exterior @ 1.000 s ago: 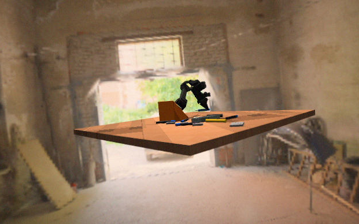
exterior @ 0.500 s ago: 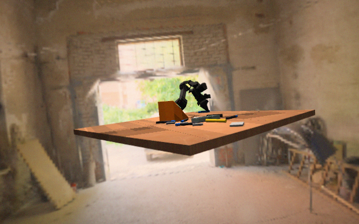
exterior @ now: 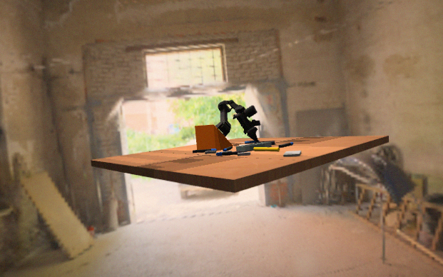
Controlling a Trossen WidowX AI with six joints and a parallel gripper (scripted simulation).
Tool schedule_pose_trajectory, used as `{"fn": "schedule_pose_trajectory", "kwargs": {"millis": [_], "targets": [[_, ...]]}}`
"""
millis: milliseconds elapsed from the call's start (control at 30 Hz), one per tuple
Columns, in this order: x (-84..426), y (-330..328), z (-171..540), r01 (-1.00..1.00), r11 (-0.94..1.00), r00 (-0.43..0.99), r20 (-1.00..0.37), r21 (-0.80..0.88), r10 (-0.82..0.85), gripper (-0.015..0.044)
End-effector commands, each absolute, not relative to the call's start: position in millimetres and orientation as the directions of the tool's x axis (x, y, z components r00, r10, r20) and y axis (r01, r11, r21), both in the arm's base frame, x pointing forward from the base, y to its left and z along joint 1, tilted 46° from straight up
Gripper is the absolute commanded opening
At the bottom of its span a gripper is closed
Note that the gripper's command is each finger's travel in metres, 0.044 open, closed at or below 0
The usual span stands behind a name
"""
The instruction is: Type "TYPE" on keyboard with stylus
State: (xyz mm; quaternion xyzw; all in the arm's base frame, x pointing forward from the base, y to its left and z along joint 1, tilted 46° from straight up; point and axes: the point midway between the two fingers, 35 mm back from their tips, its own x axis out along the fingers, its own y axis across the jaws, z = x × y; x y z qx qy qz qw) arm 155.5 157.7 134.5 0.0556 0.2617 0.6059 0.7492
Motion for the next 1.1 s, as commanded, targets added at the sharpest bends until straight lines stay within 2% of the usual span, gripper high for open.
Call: {"fn": "schedule_pose_trajectory", "kwargs": {"millis": [0,200,400,733,1067], "targets": [[154,163,130,-0.878,0.263,0.136,-0.319,0.401,0.938,0.0000],[152,167,129,-0.877,0.261,0.137,-0.311,0.403,0.940,0.0000],[153,165,130,-0.878,0.256,0.131,-0.313,0.404,0.941,0.0150],[155,157,133,-0.879,0.261,0.128,-0.330,0.400,0.935,0.0150],[160,124,170,-0.876,0.263,0.137,-0.315,0.403,0.939,0.0150]]}}
